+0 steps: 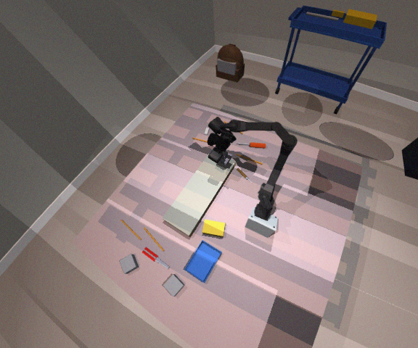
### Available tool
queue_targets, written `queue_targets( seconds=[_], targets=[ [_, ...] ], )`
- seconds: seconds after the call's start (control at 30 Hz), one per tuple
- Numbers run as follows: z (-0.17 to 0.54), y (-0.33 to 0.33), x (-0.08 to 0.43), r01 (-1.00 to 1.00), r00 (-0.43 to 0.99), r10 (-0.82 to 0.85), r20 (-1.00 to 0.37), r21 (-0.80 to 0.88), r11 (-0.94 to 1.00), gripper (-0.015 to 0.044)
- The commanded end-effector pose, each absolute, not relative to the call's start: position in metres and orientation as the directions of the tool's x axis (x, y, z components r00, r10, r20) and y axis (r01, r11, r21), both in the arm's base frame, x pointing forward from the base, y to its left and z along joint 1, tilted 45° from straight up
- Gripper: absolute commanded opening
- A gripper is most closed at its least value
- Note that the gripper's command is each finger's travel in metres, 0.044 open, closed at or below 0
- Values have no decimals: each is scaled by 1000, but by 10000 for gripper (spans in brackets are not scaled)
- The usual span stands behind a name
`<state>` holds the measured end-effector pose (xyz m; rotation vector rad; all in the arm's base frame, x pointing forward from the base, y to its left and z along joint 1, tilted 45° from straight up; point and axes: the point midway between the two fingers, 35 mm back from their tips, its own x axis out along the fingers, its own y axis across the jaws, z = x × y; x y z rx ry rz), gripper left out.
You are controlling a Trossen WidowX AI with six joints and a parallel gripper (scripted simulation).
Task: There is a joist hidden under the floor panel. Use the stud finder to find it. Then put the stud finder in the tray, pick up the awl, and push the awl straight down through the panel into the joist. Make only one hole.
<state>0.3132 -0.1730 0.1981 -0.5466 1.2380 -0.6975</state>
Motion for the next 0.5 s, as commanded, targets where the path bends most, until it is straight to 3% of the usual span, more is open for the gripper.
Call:
queue_targets(
  seconds=[0.0,0.47],
  targets=[
    [199,-175,318,170,182,-731,-658,-711,682,0],
    [181,-194,317,170,181,-731,-658,-711,682,0]
  ],
)
